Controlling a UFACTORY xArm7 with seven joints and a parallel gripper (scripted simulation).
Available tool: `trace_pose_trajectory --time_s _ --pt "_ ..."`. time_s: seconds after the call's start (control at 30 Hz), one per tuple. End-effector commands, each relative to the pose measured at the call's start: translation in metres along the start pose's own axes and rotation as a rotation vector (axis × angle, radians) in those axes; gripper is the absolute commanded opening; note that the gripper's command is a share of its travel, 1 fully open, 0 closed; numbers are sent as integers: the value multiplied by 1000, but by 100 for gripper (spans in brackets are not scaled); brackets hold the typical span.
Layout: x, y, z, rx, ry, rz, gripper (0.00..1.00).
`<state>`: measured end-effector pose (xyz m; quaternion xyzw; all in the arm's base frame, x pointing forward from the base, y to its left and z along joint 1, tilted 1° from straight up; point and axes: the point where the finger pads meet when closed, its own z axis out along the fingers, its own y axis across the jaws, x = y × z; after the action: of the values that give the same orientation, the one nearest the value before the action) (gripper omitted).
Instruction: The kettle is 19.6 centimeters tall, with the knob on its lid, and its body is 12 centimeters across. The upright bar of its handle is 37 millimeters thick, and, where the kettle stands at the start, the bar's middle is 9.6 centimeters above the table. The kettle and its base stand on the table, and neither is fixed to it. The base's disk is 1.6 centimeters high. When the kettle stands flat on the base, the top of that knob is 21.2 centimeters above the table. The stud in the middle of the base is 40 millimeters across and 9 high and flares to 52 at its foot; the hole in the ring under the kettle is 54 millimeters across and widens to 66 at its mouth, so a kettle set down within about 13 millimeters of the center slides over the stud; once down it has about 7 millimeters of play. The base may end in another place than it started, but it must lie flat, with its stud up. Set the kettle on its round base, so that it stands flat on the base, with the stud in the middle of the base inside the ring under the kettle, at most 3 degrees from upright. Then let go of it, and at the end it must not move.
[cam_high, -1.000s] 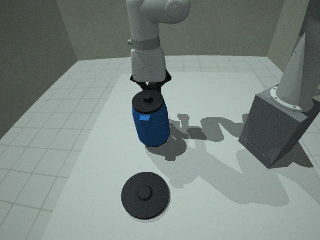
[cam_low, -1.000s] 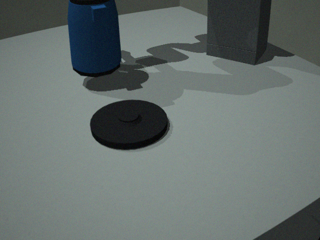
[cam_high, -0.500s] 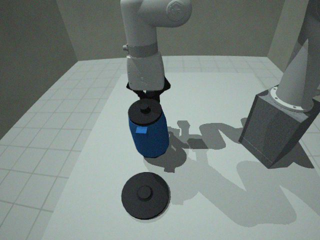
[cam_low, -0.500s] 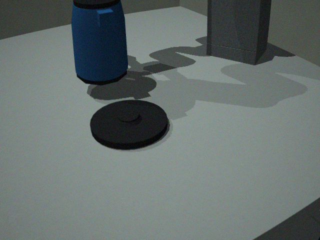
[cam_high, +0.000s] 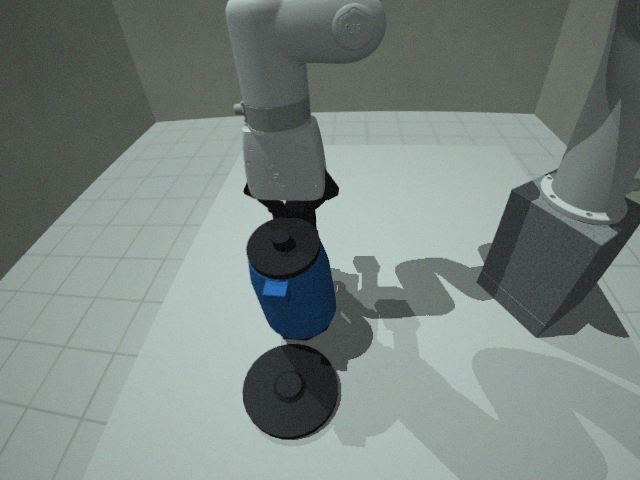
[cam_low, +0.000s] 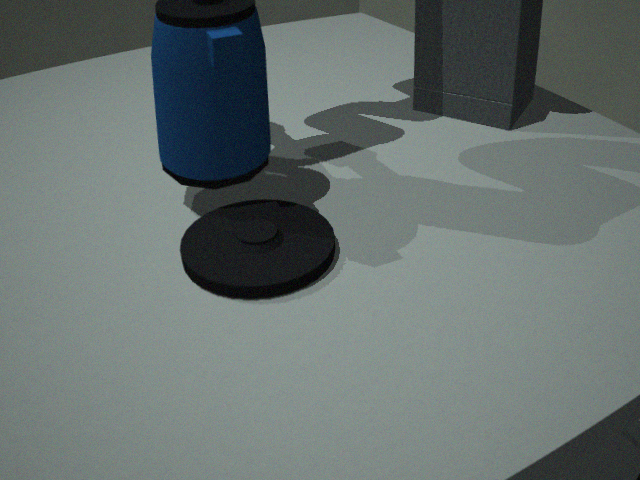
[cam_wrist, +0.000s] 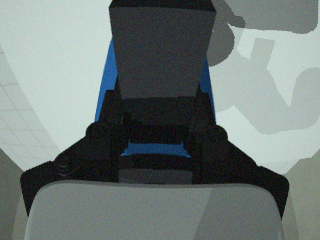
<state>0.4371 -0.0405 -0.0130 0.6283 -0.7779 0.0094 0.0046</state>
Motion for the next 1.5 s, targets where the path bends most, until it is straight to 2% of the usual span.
trace_pose_trajectory --time_s 0.0,0.53,1.1,1.47 --pt "-12 -2 -1 5 1 0 0" --pt "-60 -2 -1 5 1 0 0" --pt "-94 -2 -1 5 1 0 0" --pt "-106 -2 -1 5 1 0 0"
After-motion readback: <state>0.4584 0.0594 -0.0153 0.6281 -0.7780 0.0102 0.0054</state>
